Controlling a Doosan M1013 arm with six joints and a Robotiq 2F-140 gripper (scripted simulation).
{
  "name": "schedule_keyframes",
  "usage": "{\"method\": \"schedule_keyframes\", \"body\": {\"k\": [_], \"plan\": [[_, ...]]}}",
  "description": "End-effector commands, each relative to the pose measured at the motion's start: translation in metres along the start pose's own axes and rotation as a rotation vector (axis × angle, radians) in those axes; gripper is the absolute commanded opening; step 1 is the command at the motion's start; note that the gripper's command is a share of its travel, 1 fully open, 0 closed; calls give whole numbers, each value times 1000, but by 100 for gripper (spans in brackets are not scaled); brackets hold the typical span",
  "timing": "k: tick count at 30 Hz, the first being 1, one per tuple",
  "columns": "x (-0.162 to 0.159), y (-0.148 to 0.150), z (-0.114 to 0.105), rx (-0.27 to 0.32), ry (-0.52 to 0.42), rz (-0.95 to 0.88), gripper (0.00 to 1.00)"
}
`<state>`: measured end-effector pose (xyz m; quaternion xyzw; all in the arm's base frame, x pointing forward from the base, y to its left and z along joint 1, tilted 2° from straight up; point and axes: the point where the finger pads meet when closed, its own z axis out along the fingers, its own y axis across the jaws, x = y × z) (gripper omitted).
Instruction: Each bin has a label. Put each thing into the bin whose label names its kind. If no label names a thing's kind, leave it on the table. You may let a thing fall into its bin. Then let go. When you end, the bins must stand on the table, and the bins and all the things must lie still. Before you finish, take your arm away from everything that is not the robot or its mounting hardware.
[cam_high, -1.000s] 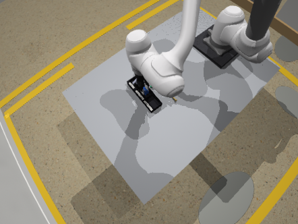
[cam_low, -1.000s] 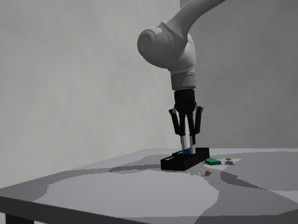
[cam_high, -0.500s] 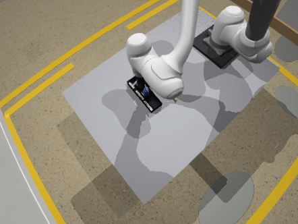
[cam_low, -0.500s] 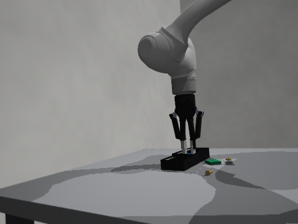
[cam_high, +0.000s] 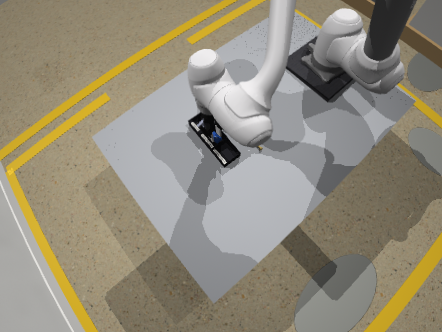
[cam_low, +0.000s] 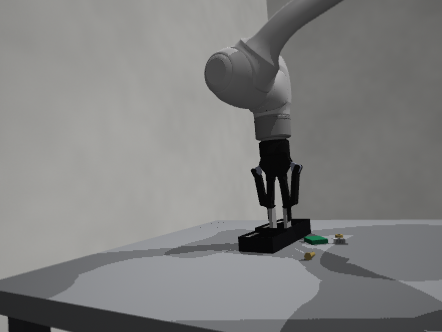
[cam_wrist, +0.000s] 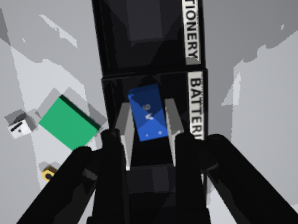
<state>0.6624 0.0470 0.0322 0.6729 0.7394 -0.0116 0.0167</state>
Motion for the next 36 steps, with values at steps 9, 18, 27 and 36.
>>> {"method": "schedule_keyframes", "body": {"k": [9, 18, 27, 36], "plan": [[0, 0, -1, 0, 0, 0, 20], [0, 0, -11, 0, 0, 0, 20], [0, 0, -23, 0, 0, 0, 20], [0, 0, -43, 0, 0, 0, 20]]}}
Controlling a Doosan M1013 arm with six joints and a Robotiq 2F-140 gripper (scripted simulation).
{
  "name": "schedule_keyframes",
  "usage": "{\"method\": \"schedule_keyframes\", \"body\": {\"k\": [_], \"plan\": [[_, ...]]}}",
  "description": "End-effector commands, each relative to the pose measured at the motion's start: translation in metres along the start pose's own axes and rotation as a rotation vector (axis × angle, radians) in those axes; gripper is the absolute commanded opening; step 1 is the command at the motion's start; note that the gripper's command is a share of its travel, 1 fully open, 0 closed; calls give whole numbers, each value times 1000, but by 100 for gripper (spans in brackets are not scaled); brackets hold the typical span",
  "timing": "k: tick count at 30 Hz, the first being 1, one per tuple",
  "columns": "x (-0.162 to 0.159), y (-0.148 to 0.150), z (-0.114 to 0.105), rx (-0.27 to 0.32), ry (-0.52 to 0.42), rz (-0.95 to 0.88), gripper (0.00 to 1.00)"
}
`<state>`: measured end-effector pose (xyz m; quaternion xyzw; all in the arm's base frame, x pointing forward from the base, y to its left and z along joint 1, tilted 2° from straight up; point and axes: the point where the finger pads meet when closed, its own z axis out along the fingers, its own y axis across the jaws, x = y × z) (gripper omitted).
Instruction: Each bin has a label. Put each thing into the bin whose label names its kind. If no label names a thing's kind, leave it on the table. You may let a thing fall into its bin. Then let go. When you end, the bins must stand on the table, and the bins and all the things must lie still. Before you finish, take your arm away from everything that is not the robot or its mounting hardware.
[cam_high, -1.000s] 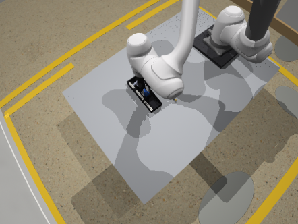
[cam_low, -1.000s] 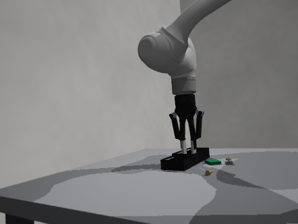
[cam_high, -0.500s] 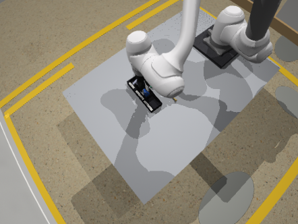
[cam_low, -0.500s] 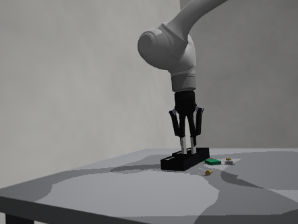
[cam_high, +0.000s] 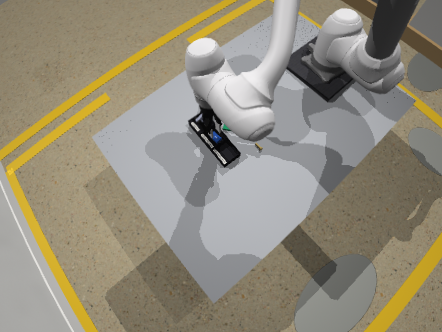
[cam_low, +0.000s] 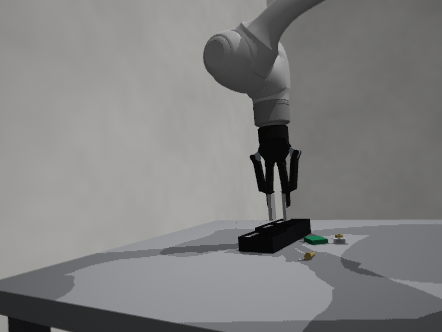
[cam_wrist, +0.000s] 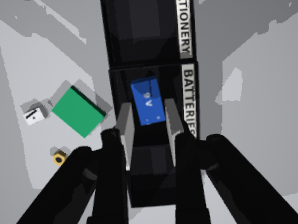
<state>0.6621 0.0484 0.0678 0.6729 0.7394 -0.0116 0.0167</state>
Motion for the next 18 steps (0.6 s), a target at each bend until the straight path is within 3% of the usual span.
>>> {"method": "schedule_keyframes", "body": {"k": [1, 7, 14, 16, 18], "plan": [[0, 0, -9, 0, 0, 0, 20], [0, 0, -9, 0, 0, 0, 20], [-3, -58, -14, 1, 2, 276, 18], [-3, -58, -14, 1, 2, 276, 18], [-3, -75, -15, 2, 3, 393, 18]]}}
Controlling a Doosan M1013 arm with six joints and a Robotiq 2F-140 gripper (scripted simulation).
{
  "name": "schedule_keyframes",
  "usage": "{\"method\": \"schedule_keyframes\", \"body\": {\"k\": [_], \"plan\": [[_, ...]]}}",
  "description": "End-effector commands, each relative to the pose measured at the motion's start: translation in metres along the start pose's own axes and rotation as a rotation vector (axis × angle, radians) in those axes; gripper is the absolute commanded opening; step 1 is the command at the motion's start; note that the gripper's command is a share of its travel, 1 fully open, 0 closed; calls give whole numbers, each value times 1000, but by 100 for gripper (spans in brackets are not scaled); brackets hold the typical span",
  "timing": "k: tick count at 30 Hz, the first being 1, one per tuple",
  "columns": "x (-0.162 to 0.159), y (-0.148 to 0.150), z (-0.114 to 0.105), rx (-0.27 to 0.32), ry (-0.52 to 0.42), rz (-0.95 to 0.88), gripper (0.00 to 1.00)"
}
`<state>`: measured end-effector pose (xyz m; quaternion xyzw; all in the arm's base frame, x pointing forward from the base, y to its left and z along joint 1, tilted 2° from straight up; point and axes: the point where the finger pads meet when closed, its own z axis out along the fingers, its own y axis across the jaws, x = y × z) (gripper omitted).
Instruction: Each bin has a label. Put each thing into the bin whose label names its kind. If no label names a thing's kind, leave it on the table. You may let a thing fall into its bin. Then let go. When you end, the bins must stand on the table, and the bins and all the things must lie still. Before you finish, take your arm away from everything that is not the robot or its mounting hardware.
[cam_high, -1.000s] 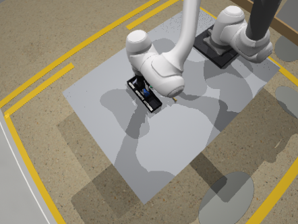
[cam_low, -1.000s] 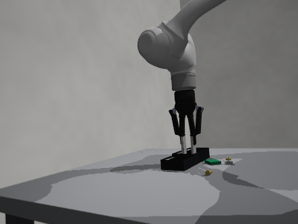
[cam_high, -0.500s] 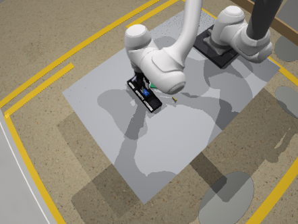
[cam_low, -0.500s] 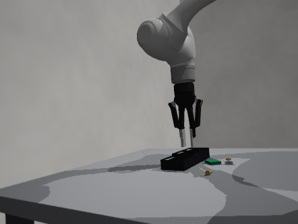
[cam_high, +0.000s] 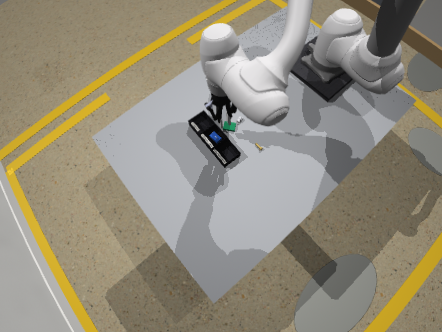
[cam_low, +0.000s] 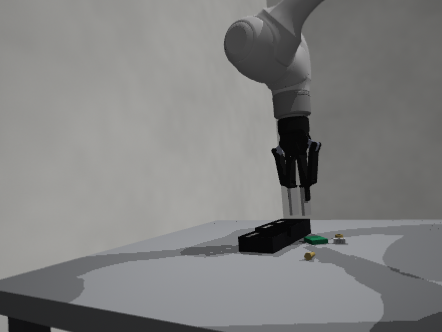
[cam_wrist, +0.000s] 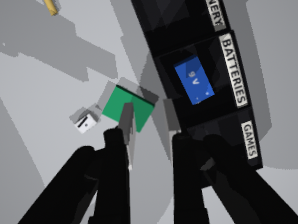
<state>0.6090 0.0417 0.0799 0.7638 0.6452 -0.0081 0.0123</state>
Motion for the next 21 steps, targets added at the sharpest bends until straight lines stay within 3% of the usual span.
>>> {"method": "schedule_keyframes", "body": {"k": [1, 8, 21], "plan": [[-9, -28, -4, -5, -5, 157, 18], [-26, -80, -8, -3, 0, 379, 18], [-26, -80, -8, -1, 9, 775, 18]]}}
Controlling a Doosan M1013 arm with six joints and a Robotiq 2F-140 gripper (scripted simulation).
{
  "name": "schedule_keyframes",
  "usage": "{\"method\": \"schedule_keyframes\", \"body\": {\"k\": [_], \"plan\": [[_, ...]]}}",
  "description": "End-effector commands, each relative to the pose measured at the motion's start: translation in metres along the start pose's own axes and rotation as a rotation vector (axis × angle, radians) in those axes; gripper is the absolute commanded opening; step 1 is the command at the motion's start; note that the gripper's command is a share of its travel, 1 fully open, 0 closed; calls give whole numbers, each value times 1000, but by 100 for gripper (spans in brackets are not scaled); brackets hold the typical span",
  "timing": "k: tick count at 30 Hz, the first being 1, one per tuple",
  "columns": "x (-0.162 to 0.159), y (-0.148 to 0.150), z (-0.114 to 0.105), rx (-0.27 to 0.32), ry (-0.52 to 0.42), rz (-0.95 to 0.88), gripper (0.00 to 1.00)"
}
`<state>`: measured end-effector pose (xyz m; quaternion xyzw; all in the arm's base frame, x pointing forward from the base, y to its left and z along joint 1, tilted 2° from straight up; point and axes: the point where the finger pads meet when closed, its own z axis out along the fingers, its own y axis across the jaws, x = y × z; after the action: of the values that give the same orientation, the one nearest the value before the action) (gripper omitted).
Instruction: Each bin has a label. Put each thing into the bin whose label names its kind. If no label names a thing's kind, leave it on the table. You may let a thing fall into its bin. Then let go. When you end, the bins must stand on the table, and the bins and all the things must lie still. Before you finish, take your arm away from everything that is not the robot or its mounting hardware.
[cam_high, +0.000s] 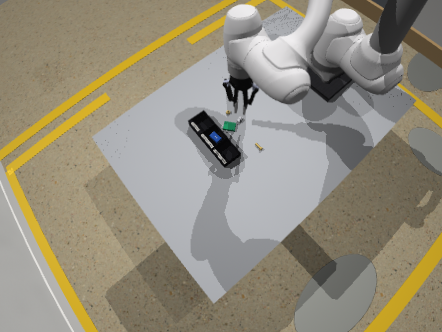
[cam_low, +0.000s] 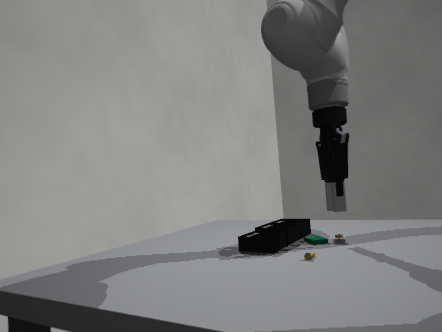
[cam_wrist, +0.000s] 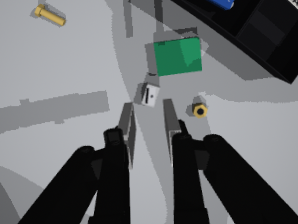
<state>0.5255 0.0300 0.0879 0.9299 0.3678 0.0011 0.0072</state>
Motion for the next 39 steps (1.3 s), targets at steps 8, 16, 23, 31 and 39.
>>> {"method": "schedule_keyframes", "body": {"k": [8, 16, 23, 31, 39], "plan": [[0, 0, 0, -22, -12, 374, 18], [0, 0, 0, -24, -13, 389, 18], [0, 0, 0, -24, -13, 389, 18], [0, 0, 0, -24, -13, 389, 18], [0, 0, 0, -24, -13, 389, 18]]}}
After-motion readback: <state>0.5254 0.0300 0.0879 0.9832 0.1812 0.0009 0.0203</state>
